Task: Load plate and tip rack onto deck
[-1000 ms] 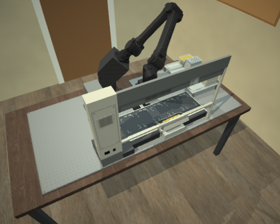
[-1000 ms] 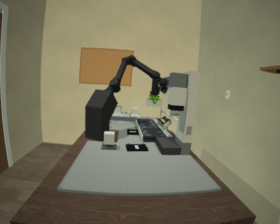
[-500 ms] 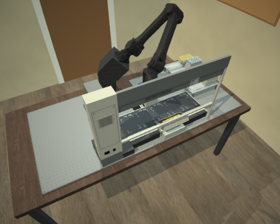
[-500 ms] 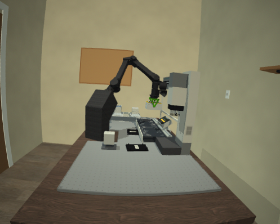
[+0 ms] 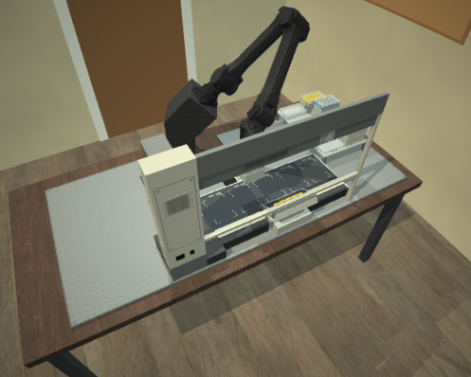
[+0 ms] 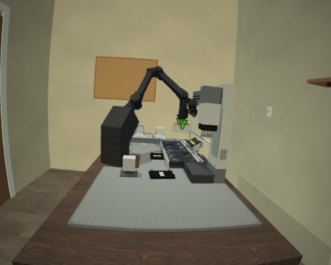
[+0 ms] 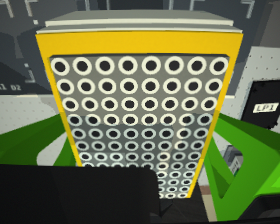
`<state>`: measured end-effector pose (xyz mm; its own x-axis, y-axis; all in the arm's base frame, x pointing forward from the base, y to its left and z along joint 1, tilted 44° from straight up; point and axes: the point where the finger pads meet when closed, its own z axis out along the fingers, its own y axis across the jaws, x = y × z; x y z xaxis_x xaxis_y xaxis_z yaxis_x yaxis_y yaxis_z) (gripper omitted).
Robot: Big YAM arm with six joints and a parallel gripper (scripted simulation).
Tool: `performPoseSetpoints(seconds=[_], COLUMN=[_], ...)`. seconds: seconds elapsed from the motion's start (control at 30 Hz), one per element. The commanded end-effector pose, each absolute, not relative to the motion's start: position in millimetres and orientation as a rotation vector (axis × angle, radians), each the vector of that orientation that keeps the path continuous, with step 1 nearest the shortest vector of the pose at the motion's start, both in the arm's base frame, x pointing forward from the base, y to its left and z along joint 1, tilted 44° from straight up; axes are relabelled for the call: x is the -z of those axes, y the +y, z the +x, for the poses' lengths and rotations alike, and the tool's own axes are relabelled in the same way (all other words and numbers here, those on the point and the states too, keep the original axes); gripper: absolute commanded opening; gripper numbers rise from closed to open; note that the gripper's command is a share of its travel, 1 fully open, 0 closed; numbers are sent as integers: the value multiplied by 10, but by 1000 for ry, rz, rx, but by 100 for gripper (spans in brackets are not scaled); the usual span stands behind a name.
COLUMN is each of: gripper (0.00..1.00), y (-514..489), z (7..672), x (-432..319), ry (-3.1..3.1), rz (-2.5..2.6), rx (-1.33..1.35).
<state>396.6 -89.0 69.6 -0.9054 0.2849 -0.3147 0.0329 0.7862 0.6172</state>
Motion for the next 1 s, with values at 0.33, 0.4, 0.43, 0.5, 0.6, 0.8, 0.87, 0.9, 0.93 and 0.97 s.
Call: performPoseSetpoints(seconds=[0.33, 0.4, 0.43, 0.5, 0.6, 0.8, 0.87, 0.9, 0.93, 0.97], gripper=[0, 0, 0, 0, 0, 0, 0, 0, 0, 0], y=[-827, -835, -784, -742, -732, -674, -655, -646, -662, -688], z=[4074, 4127, 4148, 4118, 4124, 4159, 4172, 4179, 4212, 4236], x=[-585, -574, -555, -515, -509, -406, -382, -370, -398, -415], ry=[2568, 2565, 2570, 2573, 2573, 2578, 2578, 2578, 2569, 2562], rz=[262, 260, 248, 251, 251, 255, 255, 255, 253, 256], rx=[-870, -865, -871, -876, -875, -879, -879, -879, -871, -864])
